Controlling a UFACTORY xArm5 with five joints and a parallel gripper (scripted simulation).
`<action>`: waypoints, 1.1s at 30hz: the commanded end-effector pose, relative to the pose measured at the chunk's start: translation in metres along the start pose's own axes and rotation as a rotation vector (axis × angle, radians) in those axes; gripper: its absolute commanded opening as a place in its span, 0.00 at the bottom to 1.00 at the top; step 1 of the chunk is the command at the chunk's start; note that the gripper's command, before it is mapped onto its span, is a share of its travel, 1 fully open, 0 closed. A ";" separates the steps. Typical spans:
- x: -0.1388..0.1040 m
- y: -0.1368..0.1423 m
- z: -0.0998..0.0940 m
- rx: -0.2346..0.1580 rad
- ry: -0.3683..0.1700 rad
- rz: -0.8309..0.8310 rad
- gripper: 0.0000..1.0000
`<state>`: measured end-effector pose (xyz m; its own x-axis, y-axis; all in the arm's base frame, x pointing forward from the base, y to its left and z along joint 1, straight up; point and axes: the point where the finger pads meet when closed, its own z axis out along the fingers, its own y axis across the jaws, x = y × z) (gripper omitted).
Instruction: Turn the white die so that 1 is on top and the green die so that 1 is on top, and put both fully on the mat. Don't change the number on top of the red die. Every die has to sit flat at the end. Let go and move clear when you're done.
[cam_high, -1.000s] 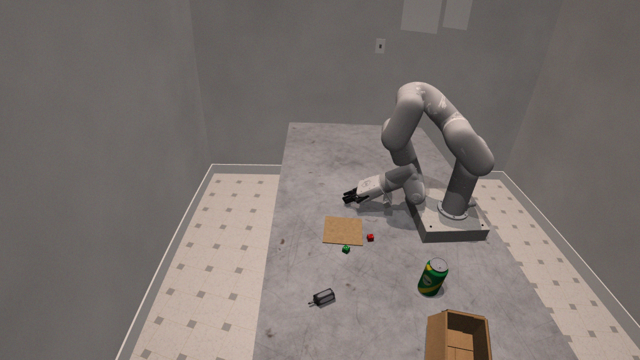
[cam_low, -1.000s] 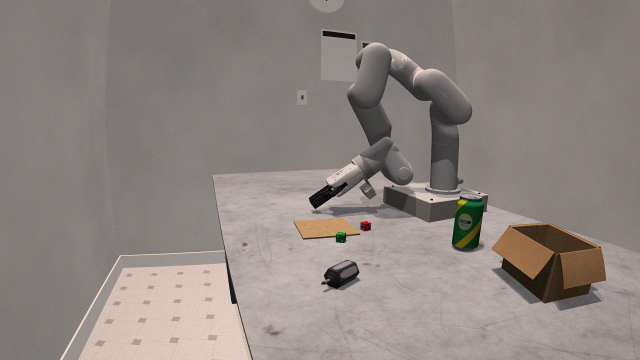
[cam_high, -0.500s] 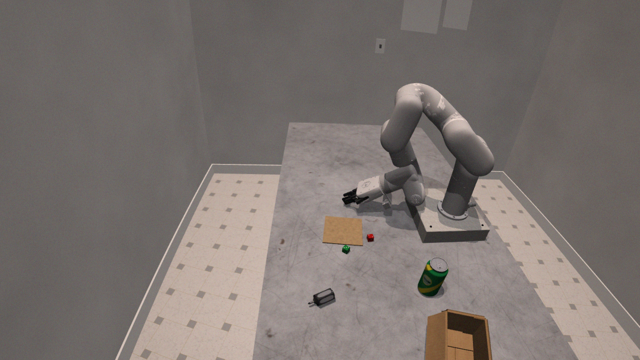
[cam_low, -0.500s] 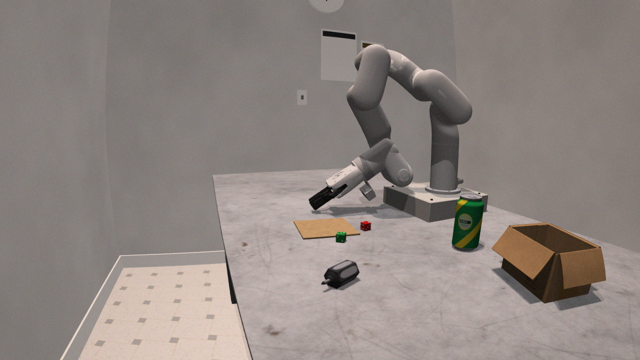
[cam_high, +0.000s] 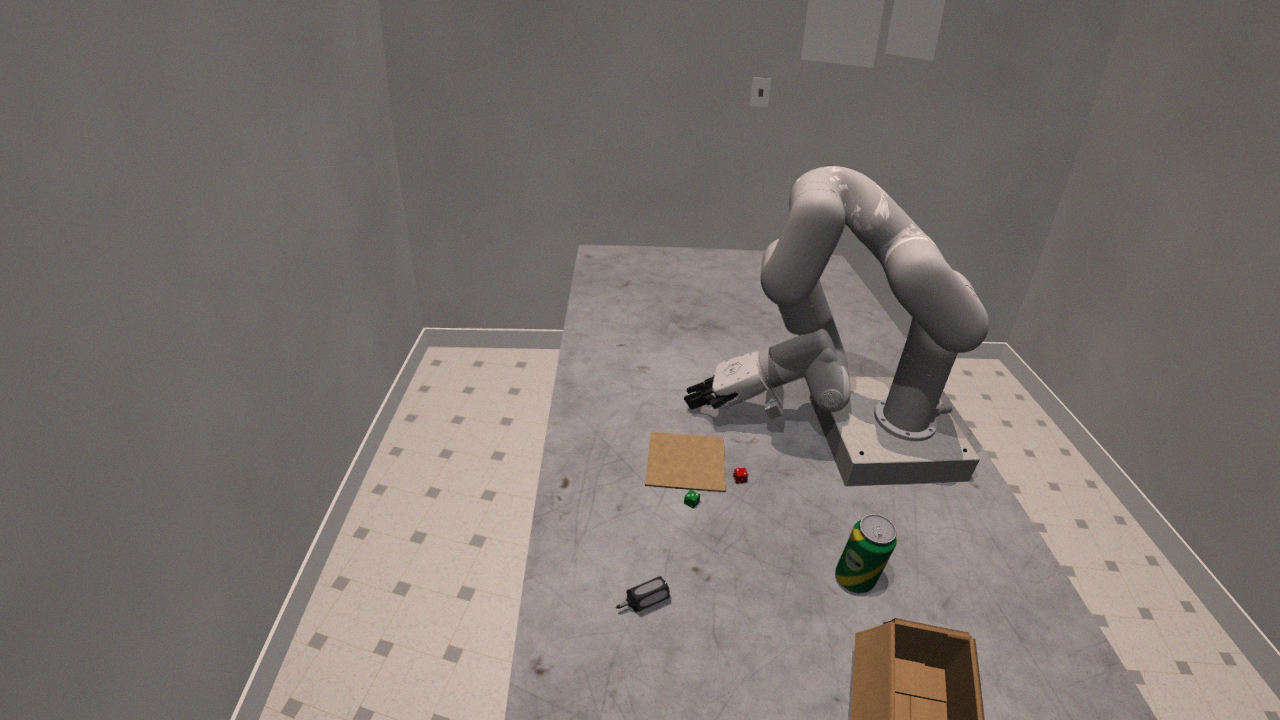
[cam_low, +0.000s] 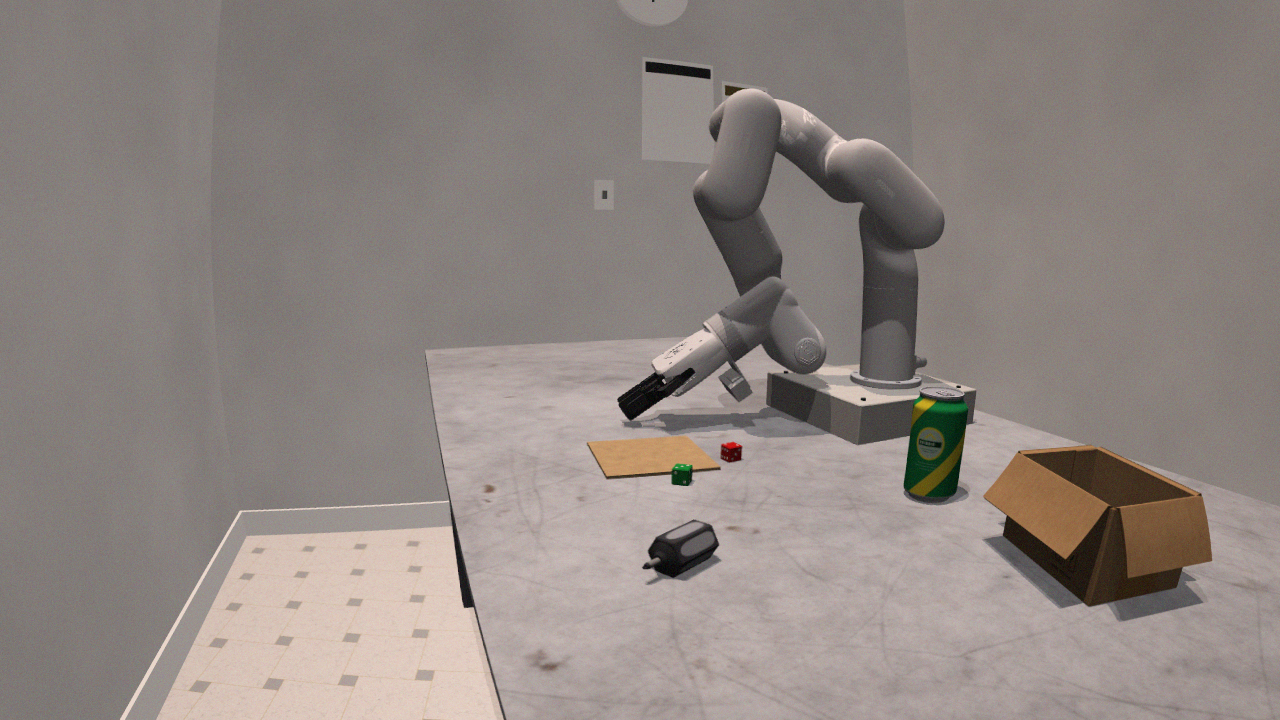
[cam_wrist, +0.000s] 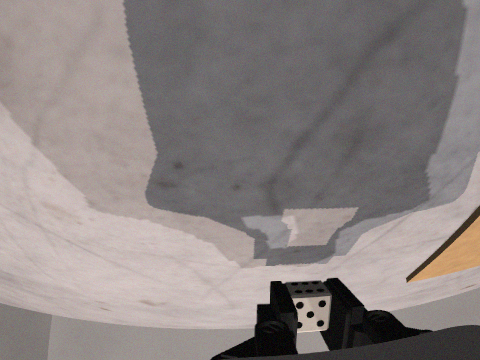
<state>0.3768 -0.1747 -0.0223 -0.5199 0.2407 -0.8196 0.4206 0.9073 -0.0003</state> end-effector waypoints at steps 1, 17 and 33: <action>-0.001 0.000 0.000 0.000 -0.002 0.000 0.15; 0.001 0.000 0.001 0.000 -0.002 0.000 0.15; 0.006 0.000 0.005 0.000 -0.002 0.000 0.15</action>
<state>0.3768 -0.1747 -0.0307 -0.5201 0.2408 -0.8195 0.4206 0.9073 -0.0003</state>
